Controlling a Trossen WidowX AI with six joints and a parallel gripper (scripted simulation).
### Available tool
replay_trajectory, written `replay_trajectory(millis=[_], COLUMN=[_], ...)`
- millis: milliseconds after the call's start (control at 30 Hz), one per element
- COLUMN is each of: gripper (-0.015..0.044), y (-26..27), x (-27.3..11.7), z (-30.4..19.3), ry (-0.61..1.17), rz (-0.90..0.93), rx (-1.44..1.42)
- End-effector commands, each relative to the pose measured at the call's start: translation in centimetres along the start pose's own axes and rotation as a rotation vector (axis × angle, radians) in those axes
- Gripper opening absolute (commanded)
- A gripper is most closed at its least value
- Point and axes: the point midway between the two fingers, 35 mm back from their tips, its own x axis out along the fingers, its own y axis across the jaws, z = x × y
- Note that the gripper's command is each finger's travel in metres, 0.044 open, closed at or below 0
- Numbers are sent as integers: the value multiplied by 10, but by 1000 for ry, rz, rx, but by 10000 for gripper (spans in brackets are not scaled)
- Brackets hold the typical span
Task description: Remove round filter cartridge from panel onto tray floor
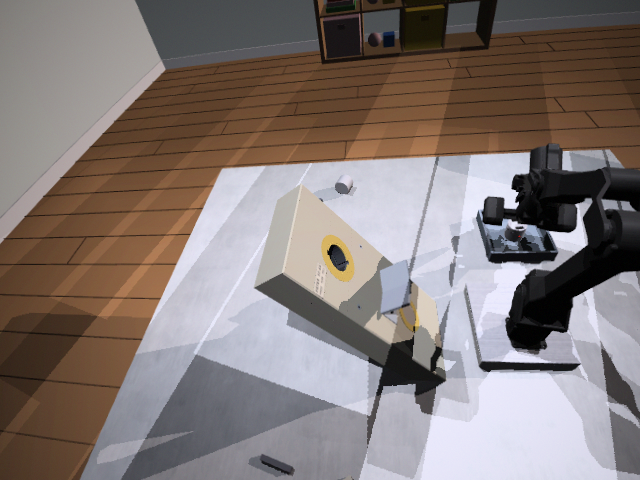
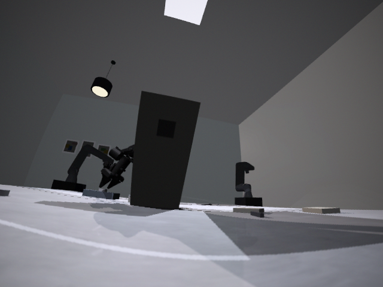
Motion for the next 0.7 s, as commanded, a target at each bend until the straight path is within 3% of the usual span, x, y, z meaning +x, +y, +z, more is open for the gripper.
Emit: replay_trajectory(millis=[0,133,667], gripper=[440,440,440], y=[0,0,0], x=[-26,-59,-45], z=[21,36,31], ry=[-10,-10,-19], rz=[0,0,3], rx=[1,1,-5])
